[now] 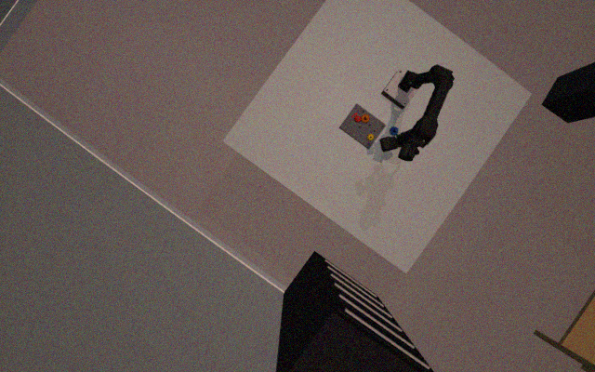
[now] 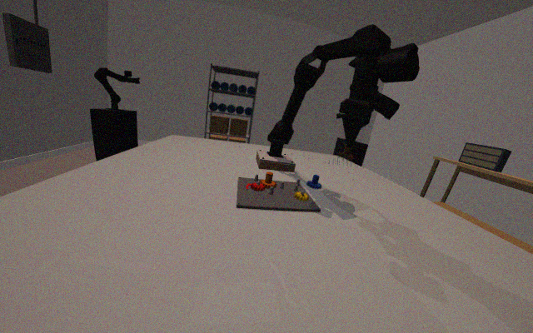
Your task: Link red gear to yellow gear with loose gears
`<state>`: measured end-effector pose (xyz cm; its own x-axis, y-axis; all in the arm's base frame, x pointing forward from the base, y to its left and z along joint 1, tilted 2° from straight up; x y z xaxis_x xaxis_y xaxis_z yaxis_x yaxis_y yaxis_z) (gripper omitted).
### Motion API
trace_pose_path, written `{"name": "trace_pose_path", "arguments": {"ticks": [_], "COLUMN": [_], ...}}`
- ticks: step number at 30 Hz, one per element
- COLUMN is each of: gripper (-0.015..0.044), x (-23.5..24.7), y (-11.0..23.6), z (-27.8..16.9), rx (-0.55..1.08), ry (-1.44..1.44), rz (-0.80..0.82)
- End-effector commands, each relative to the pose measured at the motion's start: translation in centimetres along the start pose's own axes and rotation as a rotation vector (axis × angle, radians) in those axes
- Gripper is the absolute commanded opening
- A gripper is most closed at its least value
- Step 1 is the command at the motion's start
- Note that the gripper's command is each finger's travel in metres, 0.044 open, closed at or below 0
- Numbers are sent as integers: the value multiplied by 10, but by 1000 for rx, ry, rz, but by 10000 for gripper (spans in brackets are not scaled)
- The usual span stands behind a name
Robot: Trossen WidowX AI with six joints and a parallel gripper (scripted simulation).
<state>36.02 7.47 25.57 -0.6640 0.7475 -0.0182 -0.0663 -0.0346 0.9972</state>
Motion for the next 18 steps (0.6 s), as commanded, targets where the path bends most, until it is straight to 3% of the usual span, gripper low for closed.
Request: {"name": "trace_pose_path", "arguments": {"ticks": [1,18], "gripper": [0,0], "x": [-3,-17], "y": [-4,-17], "z": [-5,-28], "rx": [8,10], "ry": [1,1], "rz": [2,0]}}
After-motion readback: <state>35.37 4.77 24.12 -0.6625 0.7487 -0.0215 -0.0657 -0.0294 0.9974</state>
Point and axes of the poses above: the point midway between the two fingers, 35 mm back from their tips, its own y axis back along the fingers, its own x axis across the jaws, z = x × y, the point moved 7 cm from there along y, back along the fingers, and after that the axes turned 4 degrees about -y, right-handed, at the moved point
